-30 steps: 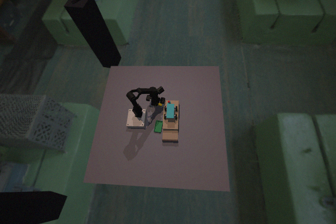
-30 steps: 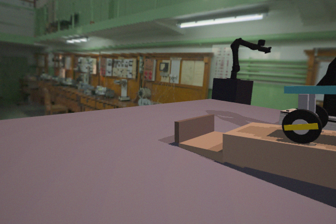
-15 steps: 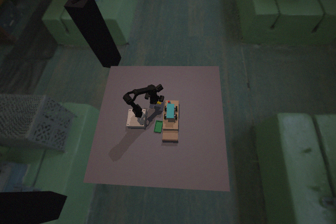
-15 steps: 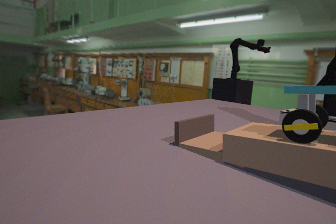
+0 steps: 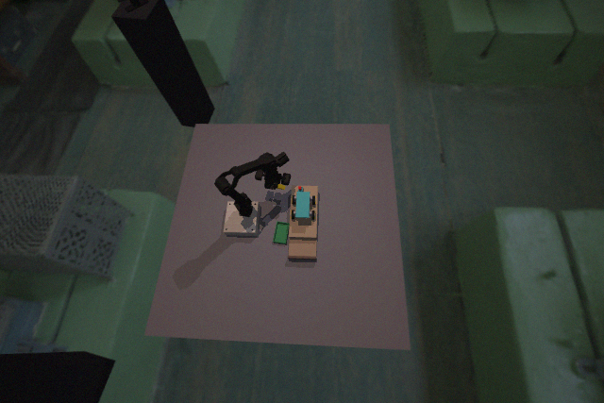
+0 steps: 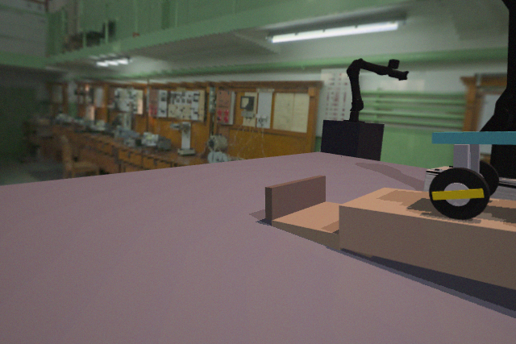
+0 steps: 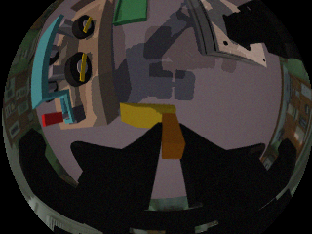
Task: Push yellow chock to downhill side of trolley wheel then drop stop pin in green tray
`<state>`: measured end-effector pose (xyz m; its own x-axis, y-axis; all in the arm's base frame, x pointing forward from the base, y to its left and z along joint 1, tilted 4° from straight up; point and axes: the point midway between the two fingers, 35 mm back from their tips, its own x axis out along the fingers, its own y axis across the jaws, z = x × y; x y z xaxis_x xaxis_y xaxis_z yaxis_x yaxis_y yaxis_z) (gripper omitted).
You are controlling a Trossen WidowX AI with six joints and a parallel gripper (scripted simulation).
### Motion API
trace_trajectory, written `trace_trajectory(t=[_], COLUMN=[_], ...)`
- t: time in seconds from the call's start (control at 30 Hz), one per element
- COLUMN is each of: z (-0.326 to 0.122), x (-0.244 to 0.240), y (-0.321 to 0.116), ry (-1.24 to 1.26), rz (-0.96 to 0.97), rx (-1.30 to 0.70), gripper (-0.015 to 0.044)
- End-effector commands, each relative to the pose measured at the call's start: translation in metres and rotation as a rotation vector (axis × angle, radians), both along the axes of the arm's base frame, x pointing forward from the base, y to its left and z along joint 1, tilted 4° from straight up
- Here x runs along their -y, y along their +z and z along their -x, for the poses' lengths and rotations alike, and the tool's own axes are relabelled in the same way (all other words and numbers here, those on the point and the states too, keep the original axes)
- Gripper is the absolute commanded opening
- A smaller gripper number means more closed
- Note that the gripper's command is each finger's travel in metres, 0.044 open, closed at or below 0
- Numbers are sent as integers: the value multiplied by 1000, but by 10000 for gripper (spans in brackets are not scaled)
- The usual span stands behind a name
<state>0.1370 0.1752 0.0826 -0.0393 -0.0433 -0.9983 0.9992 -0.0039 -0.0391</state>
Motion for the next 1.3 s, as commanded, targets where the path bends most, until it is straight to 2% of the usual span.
trace_trajectory(t=[0.0, 0.37, 0.63, 1.27], z=[-3, -8, -8, -8], x=[-3, -8, -8, -8], y=[15, 45, 48, 48], ry=[-4, -4, 17, 647], rz=[-9, -9, -10, -35], rx=[10, 11, 10, -17], gripper=[0, 0, 0, 0])
